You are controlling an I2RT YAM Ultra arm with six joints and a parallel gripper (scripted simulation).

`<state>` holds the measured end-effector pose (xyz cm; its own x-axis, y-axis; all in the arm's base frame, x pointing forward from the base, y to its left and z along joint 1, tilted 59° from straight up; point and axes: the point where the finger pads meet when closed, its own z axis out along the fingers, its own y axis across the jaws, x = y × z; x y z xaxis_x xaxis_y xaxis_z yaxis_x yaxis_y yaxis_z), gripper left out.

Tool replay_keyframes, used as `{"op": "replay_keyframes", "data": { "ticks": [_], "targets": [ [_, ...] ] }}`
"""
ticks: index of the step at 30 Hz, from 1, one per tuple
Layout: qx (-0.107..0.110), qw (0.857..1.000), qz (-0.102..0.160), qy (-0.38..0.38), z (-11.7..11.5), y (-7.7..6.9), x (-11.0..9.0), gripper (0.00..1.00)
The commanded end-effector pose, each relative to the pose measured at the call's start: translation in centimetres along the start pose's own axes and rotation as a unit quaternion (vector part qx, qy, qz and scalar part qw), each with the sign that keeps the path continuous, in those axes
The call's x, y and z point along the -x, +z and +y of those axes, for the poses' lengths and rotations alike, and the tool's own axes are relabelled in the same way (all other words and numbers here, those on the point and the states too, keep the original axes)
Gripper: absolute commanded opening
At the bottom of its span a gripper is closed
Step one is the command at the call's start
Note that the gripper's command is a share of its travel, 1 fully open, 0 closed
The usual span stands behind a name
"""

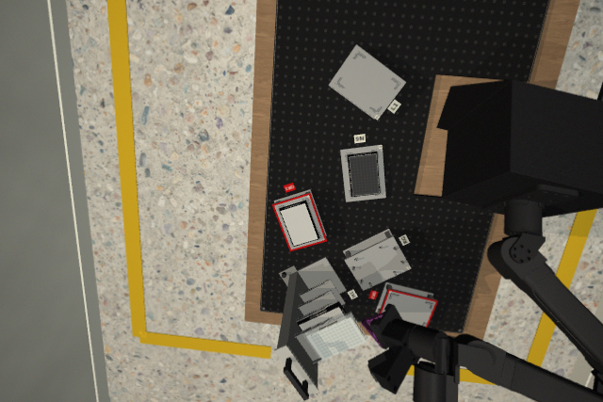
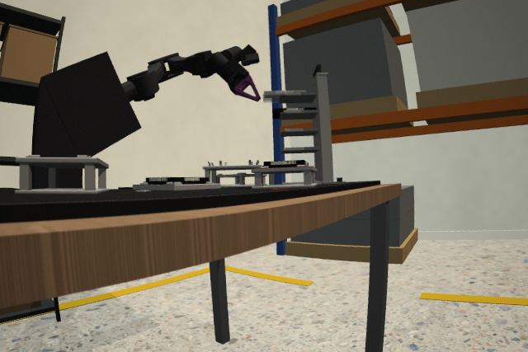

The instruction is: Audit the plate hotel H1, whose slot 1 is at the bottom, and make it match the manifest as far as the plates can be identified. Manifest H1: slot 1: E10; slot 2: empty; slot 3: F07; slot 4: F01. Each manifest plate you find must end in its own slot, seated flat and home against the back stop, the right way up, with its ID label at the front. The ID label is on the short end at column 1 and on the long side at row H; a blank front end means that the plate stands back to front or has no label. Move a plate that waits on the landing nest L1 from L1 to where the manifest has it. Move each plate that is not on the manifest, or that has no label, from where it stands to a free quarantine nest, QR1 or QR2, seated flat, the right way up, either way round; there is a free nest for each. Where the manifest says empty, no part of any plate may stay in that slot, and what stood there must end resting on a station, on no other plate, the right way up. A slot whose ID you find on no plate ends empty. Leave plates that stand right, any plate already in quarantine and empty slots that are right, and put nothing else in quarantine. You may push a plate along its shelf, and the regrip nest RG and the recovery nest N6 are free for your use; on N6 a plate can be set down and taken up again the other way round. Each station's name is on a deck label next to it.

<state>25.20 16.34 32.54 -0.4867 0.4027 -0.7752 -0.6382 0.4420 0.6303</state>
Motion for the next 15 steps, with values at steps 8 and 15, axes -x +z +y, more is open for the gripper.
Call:
{"op": "replay_keyframes", "data": {
  "ticks": [8, 15],
  "targets": [
    [-0.001, 1.000, -0.012, -0.008, 0.31, 0.28, 1.14, 0.00],
    [-0.001, 1.000, -0.012, -0.008, 0.32, 0.61, 1.48, 0.00]
  ]
}}
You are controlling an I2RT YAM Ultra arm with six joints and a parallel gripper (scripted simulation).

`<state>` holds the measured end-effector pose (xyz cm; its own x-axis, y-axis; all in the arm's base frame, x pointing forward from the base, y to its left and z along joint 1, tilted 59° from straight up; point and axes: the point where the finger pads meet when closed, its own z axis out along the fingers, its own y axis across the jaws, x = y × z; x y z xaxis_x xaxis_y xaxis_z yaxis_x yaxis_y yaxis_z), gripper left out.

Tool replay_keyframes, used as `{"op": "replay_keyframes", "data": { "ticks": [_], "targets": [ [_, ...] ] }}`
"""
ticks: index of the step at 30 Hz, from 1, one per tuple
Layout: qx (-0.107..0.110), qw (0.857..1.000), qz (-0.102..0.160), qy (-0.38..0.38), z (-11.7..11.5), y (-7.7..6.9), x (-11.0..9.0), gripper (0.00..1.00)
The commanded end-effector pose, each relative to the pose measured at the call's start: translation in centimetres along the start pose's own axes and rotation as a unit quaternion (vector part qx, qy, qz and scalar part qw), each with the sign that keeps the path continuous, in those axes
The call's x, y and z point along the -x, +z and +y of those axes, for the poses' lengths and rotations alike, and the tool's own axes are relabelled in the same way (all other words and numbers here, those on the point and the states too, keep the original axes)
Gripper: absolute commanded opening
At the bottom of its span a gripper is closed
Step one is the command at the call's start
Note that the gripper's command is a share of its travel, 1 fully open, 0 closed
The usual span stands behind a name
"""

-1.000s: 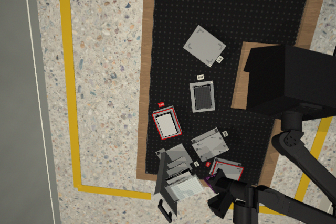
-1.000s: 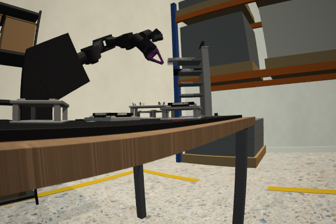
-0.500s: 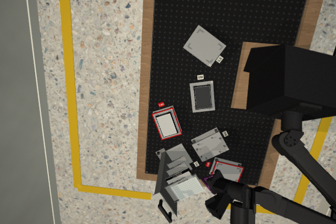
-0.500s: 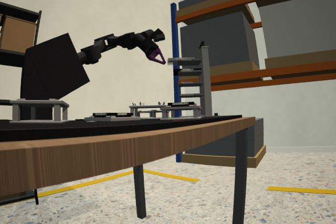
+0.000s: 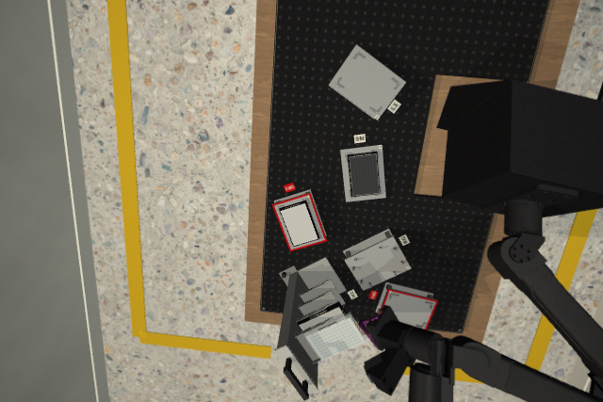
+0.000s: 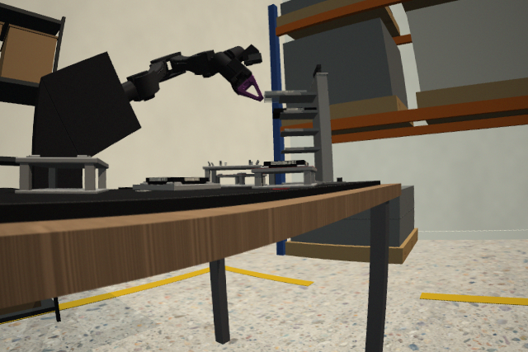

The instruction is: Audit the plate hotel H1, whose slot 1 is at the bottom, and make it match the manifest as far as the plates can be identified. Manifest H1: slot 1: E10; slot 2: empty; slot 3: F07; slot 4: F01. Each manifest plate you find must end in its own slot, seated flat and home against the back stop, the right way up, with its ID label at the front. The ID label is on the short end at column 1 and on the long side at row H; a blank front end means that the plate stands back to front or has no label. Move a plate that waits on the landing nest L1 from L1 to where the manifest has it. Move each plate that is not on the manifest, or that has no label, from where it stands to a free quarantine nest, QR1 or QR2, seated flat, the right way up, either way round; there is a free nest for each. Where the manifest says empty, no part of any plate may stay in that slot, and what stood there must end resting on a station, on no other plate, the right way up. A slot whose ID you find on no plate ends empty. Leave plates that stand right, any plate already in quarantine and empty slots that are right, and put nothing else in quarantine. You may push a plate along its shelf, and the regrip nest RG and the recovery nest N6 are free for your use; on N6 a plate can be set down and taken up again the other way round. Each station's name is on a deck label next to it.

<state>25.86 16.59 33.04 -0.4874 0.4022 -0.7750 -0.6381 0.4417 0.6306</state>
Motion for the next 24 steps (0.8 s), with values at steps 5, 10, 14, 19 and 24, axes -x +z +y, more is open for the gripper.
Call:
{"op": "replay_keyframes", "data": {
  "ticks": [5, 10, 14, 19, 24],
  "targets": [
    [-0.001, 1.000, -0.012, -0.009, 0.32, 0.13, 1.02, 0.00],
    [-0.001, 1.000, -0.012, -0.009, 0.32, 0.35, 1.27, 0.00],
    [-0.001, 1.000, -0.012, -0.009, 0.32, 0.54, 1.46, 0.00],
    [-0.001, 1.000, -0.012, -0.009, 0.33, 0.72, 1.66, 0.00],
    [-0.001, 1.000, -0.012, -0.009, 0.33, 0.90, 1.85, 0.00]
  ]
}}
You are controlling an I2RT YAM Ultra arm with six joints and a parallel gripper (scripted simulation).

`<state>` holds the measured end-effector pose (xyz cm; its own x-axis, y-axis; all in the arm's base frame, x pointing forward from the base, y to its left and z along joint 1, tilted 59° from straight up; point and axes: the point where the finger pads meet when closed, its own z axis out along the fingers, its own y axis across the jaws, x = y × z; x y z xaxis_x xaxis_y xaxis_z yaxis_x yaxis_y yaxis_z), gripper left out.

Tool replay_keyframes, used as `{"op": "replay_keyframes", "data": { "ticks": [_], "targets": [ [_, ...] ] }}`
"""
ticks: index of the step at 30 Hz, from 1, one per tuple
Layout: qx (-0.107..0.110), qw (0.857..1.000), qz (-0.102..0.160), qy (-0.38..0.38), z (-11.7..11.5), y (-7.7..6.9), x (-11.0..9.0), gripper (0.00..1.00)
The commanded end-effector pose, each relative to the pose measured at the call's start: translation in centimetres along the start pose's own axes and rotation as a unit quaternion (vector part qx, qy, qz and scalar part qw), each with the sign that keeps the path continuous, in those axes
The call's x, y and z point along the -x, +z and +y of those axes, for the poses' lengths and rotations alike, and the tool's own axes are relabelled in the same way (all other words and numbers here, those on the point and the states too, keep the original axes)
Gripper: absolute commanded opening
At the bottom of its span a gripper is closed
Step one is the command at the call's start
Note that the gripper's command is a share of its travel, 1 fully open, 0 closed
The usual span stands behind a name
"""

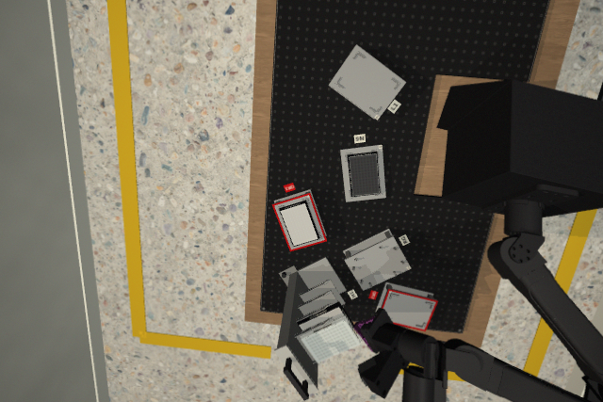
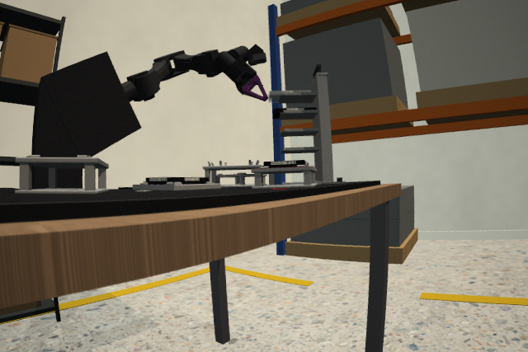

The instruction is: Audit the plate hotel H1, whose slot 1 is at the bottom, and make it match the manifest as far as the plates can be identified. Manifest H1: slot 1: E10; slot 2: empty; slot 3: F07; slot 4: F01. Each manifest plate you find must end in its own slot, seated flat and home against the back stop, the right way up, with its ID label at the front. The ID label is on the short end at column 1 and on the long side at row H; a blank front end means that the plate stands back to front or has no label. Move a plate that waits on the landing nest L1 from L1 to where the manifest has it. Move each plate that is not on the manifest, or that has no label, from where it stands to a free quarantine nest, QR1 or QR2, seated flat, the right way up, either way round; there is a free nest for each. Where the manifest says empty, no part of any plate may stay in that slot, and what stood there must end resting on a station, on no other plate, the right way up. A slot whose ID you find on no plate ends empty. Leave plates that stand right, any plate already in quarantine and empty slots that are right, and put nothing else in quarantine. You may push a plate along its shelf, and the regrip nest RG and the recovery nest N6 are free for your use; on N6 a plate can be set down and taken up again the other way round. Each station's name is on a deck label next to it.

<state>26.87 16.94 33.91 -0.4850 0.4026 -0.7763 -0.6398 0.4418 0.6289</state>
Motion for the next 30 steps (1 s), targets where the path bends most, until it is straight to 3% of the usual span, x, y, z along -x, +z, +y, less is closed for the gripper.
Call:
{"op": "replay_keyframes", "data": {
  "ticks": [1, 30],
  "targets": [
    [-0.001, 1.000, -0.012, -0.008, 0.3, 0.0, 0.9, 0.00],
    [-0.001, 1.000, -0.012, -0.008, 0.3, 1.2, 2.1, 0.00]
  ]
}}
